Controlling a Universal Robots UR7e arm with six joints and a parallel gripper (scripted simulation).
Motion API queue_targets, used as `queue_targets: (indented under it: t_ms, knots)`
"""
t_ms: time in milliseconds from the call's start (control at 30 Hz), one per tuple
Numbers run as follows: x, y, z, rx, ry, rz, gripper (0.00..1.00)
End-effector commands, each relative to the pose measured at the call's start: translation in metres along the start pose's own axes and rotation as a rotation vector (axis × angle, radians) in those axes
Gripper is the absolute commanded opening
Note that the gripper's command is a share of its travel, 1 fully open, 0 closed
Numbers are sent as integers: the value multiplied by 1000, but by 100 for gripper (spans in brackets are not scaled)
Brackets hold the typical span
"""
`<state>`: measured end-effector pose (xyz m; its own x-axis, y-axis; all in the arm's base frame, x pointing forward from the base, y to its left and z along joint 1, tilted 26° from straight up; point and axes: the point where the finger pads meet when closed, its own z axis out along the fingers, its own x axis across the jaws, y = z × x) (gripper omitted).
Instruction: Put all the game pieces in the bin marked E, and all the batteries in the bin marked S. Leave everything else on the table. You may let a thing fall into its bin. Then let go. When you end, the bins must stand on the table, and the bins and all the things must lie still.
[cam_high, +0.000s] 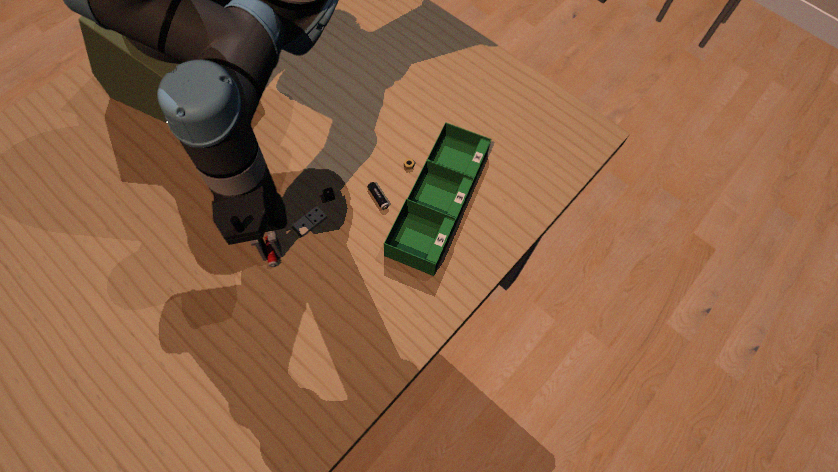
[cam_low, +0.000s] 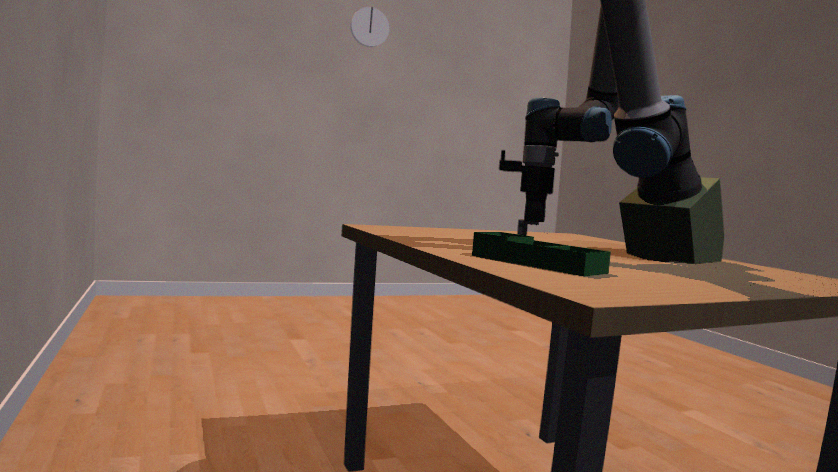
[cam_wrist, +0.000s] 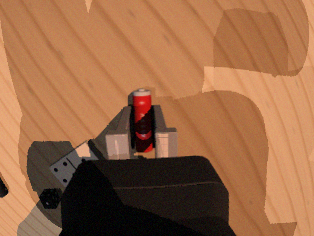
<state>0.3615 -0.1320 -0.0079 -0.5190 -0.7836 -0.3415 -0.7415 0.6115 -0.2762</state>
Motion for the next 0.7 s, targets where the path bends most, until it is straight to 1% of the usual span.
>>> queue_targets:
  t_ms: [0, 600, 667]
  knots:
    - [0, 0, 0, 1, 0, 0, 31]
    - [0, 0, 0, 1, 0, 0, 31]
    - [0, 0, -7, 1, 0, 0, 31]
